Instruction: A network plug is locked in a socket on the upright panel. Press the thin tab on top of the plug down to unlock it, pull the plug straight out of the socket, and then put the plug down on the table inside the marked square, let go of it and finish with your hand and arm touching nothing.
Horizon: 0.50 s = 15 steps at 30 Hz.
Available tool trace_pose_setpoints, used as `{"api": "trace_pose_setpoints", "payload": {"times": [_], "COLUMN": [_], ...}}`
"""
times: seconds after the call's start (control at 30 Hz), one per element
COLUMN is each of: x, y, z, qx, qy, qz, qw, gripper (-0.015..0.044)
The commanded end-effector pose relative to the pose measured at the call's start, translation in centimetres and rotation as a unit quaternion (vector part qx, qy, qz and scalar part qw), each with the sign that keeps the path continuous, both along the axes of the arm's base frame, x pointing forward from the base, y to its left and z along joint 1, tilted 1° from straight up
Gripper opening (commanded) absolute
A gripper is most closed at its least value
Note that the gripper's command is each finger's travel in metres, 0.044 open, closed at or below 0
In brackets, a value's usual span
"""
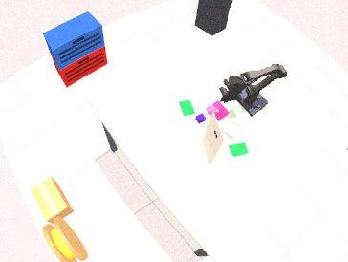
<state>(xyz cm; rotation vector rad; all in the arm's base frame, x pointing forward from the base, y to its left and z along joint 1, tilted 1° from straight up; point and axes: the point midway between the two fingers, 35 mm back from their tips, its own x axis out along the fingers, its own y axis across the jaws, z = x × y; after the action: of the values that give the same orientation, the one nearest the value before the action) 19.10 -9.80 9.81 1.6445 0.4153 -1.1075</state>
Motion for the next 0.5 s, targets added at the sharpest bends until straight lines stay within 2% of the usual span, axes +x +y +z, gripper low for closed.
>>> {"api": "trace_pose_setpoints", "payload": {"times": [0.0, 0.47], "x": [0.0, -0.4], "y": [0.0, 0.2], "z": [0.8, 2.6], "qx": [-0.001, -0.001], "qy": [-0.003, -0.003], "qz": [0.002, 0.002], "qw": [1.000, 1.000], "gripper": [0.0156, 0.0156]}}
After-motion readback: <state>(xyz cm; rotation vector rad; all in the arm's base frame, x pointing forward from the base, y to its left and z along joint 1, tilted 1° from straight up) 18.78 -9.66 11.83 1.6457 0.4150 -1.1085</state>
